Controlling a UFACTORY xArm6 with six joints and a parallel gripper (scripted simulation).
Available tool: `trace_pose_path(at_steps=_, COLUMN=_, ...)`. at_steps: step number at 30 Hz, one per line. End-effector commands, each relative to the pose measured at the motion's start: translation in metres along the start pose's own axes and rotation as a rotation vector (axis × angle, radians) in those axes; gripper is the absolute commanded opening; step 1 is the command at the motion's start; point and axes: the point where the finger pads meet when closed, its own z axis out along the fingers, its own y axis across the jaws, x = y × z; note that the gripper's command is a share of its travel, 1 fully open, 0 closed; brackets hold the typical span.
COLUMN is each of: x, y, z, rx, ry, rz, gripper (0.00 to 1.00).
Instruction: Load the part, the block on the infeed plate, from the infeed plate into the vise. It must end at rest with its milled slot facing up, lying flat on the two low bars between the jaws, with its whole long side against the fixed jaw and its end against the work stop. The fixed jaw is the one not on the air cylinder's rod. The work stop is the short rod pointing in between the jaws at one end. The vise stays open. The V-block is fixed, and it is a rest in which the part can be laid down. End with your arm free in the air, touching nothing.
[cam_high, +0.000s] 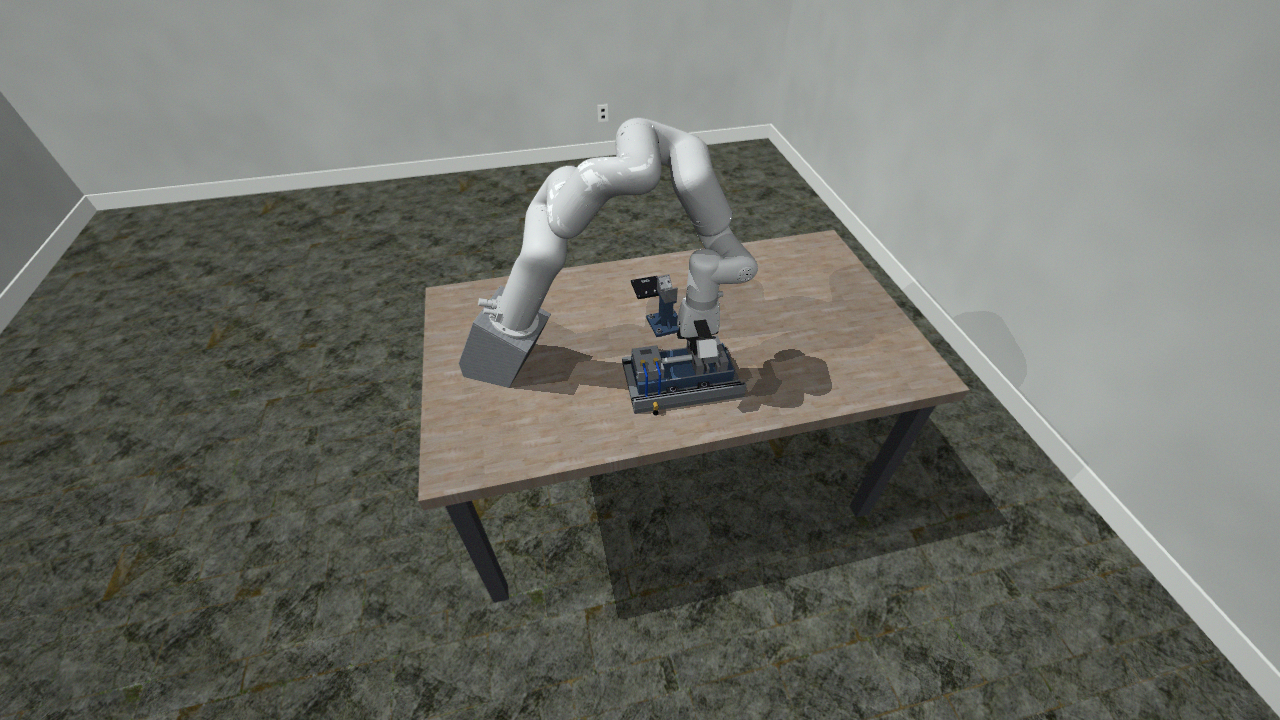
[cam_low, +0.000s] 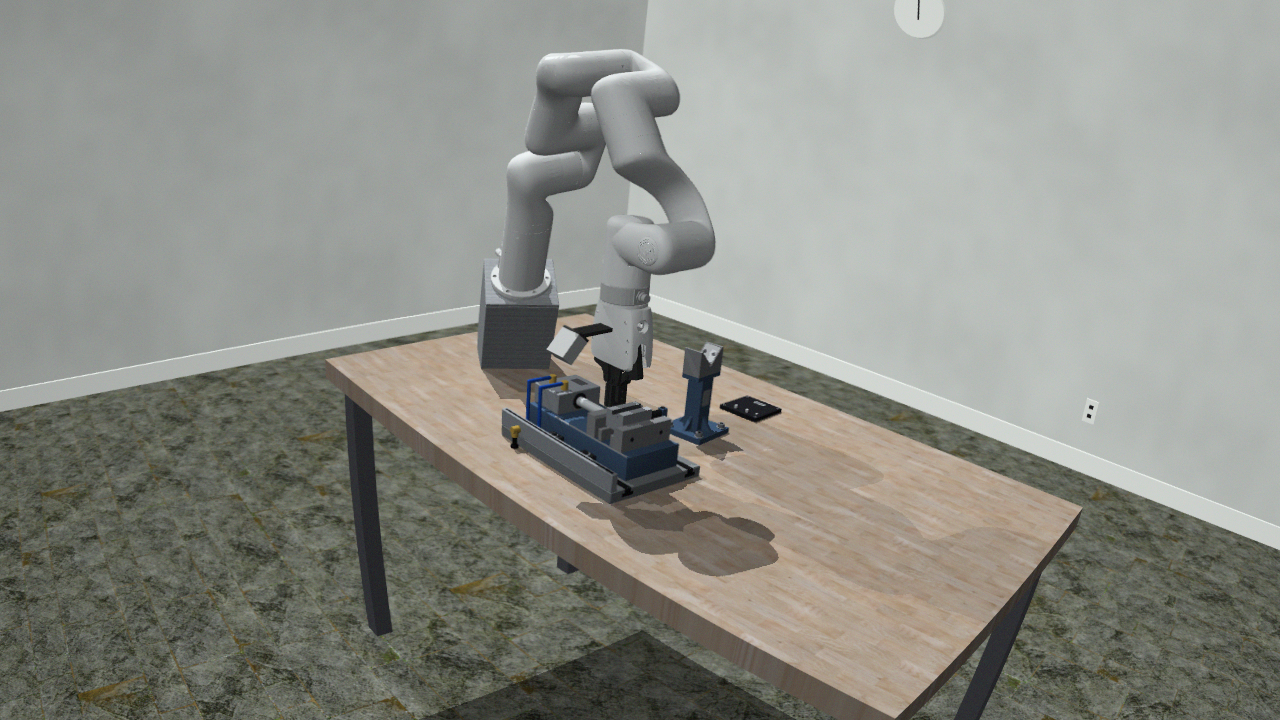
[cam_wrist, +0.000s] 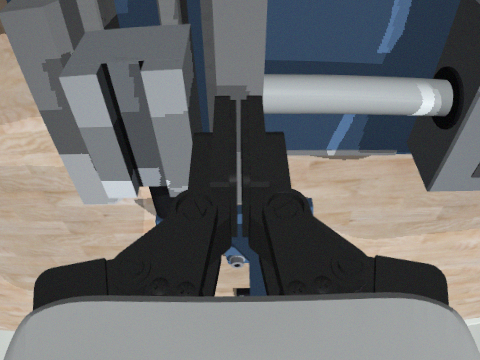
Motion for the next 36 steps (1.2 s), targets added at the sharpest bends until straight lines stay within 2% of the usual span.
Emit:
trace_pose_path(at_steps=1, x=0.0002, y=-0.0013, z=-0.0009, rx=0.003, ry=0.000, rz=0.000, gripper=0.00)
trace_pose_path(at_steps=36, x=0.0002, y=-0.0085, z=-0.0009, rx=0.003, ry=0.000, rz=0.000, gripper=0.00)
